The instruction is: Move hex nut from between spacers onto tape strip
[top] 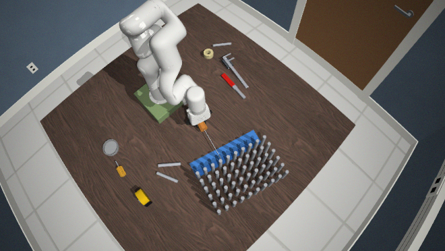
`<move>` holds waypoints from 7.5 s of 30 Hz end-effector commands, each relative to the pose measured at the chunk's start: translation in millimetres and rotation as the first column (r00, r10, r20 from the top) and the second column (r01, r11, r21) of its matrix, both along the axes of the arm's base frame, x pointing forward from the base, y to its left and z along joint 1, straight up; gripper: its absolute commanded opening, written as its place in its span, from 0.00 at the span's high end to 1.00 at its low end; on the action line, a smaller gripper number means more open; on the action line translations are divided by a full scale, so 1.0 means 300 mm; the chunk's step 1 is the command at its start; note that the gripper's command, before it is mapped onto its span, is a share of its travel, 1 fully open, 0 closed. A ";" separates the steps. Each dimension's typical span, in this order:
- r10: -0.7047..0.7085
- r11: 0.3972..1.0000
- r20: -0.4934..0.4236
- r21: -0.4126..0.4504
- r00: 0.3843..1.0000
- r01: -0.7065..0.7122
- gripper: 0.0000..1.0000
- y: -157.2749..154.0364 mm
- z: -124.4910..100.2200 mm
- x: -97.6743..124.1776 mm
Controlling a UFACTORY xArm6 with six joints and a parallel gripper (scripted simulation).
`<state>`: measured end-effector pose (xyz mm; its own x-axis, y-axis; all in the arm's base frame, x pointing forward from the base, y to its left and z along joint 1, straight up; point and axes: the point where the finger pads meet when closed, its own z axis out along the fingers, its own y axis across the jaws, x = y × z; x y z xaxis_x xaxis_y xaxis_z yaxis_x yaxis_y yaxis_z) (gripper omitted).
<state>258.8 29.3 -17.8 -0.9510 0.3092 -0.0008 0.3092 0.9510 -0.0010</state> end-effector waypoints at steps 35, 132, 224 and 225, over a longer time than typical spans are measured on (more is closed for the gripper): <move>0.000 1.000 0.003 0.000 1.000 0.000 1.00 -0.079 0.002 0.247; 0.000 1.000 0.004 0.000 1.000 0.000 1.00 -0.166 -0.018 0.492; 0.000 1.000 0.004 0.000 1.000 0.000 1.00 -0.051 -0.021 0.154; 0.000 1.000 0.004 0.000 1.000 0.000 1.00 -0.049 -0.021 0.147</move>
<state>310.1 11.6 -25.2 -0.9510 0.3091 -0.0006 0.3091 0.9510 -0.0010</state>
